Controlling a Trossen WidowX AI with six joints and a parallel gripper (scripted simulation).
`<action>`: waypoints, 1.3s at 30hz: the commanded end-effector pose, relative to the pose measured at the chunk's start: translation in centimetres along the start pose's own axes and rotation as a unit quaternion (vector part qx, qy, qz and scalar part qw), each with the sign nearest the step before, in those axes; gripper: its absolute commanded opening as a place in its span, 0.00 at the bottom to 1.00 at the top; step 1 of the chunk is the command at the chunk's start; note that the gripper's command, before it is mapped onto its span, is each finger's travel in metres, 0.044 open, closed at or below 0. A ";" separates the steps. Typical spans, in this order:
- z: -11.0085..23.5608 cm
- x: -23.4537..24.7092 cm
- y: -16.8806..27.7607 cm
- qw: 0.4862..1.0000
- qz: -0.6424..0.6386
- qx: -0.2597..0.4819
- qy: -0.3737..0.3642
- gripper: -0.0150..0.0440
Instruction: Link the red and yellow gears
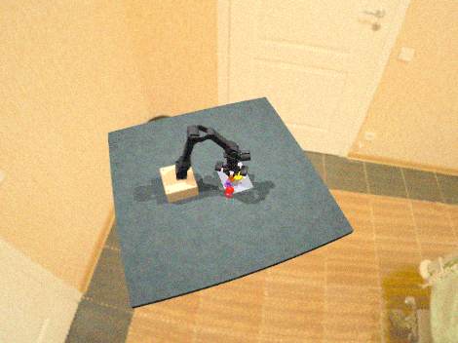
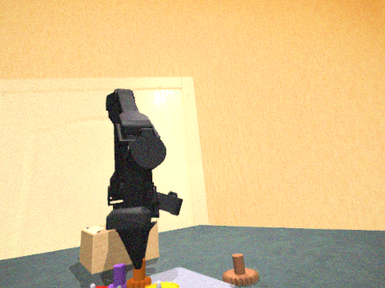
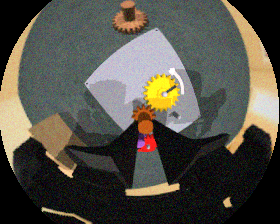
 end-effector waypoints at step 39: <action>-0.2 -0.1 0.0 0.999 -0.046 0.002 0.001 0.25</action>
Point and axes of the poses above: the point midway between the two fingers, 35 mm back from their tips, its own z axis back along the fingers, its own x axis across the jaws, y = z × x, the point moved 3 cm from there along z, back along the fingers, and after that the axes turned 7 degrees about -z, right-handed, at the moved point
